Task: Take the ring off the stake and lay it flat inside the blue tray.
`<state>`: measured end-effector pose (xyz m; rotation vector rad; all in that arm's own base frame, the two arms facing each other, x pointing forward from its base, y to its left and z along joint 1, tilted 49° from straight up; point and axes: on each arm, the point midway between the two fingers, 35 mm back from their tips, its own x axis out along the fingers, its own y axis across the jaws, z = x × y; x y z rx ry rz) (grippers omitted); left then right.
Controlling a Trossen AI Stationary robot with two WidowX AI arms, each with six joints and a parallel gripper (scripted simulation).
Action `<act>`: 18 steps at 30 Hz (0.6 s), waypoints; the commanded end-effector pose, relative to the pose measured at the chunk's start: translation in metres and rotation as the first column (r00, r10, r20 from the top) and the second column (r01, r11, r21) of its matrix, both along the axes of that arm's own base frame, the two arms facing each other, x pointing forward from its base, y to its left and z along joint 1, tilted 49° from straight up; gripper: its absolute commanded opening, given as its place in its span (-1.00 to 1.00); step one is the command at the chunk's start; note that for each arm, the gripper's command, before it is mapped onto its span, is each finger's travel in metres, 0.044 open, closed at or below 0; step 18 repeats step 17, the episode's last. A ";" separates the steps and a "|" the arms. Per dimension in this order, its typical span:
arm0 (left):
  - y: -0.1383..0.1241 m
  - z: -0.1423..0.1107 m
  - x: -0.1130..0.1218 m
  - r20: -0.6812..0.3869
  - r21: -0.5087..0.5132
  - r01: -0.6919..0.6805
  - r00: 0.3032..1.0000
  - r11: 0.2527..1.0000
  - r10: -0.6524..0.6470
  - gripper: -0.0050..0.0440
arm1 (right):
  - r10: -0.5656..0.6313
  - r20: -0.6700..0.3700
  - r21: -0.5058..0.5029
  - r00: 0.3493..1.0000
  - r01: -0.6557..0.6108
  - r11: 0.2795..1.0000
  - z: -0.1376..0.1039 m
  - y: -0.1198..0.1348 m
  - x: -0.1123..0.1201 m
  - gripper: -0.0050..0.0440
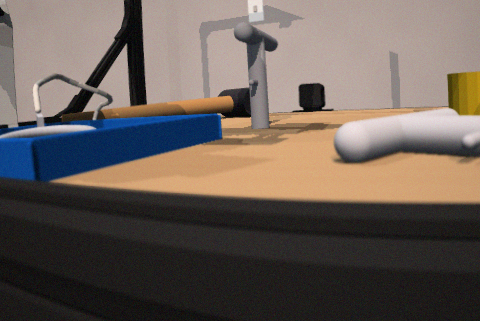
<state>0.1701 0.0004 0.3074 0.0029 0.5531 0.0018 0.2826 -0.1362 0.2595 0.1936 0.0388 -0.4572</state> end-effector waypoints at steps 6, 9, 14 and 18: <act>0.000 0.000 0.000 -0.001 -0.003 0.001 1.000 1.000 -0.001 0.84 | 0.011 -0.011 0.003 1.000 -0.011 1.000 0.018 -0.079 0.010 0.84; 0.000 0.000 0.000 -0.001 -0.003 0.001 1.000 1.000 -0.001 0.84 | 0.011 -0.009 0.003 1.000 -0.011 1.000 0.023 -0.119 0.002 0.84; 0.000 0.000 0.000 -0.001 -0.003 0.001 1.000 1.000 -0.001 0.84 | 0.010 -0.002 0.001 1.000 -0.010 1.000 0.026 -0.187 -0.031 0.84; 0.000 0.000 0.000 -0.001 -0.003 0.001 1.000 1.000 -0.001 0.84 | 0.010 0.002 0.000 1.000 -0.010 1.000 0.025 -0.206 -0.046 0.84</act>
